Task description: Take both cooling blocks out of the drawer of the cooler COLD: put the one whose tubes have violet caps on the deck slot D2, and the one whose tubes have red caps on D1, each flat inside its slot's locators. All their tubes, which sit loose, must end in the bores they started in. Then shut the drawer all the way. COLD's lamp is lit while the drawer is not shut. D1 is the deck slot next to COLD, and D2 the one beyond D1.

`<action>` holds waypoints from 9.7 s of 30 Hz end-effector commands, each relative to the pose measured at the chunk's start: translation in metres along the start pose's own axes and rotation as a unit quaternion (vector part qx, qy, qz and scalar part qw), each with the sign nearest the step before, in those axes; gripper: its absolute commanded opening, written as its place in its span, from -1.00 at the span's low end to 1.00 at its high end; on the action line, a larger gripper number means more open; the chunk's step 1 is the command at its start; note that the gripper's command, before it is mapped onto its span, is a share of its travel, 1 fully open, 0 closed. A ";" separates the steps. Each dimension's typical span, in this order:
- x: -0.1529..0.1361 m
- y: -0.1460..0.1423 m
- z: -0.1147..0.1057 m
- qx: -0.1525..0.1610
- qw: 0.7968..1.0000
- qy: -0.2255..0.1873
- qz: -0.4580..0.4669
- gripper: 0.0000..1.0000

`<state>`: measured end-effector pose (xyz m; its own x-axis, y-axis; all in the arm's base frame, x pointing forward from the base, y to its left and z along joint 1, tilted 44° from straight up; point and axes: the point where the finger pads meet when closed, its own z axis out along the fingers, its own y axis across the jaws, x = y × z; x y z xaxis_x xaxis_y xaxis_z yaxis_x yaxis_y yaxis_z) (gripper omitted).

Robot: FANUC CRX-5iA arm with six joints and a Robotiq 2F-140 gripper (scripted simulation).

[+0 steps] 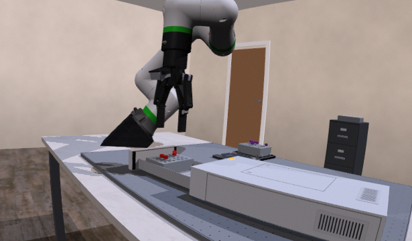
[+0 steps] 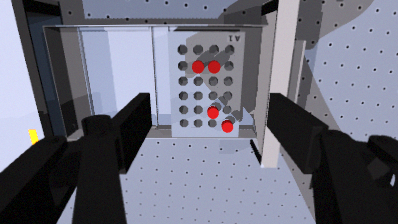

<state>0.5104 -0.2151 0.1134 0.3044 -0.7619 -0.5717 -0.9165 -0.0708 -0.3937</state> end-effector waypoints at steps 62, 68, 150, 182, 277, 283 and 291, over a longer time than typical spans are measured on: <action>-0.004 0.000 0.073 0.000 1.000 0.001 0.000 0.32; -0.004 0.000 0.073 0.000 1.000 0.001 0.000 0.32; -0.004 0.000 0.103 0.000 1.000 0.001 0.000 -0.80; -0.004 0.000 0.101 0.000 1.000 0.001 0.000 -0.80; -0.004 0.000 0.015 0.000 1.000 0.001 0.000 -0.80; -0.004 0.000 0.010 0.000 1.000 0.001 0.000 -0.80; -0.004 0.000 0.000 0.000 1.000 0.001 0.000 -0.80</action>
<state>0.5097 -0.2103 0.1144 0.3047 -0.7619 -0.5716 -0.9164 -0.0710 -0.3939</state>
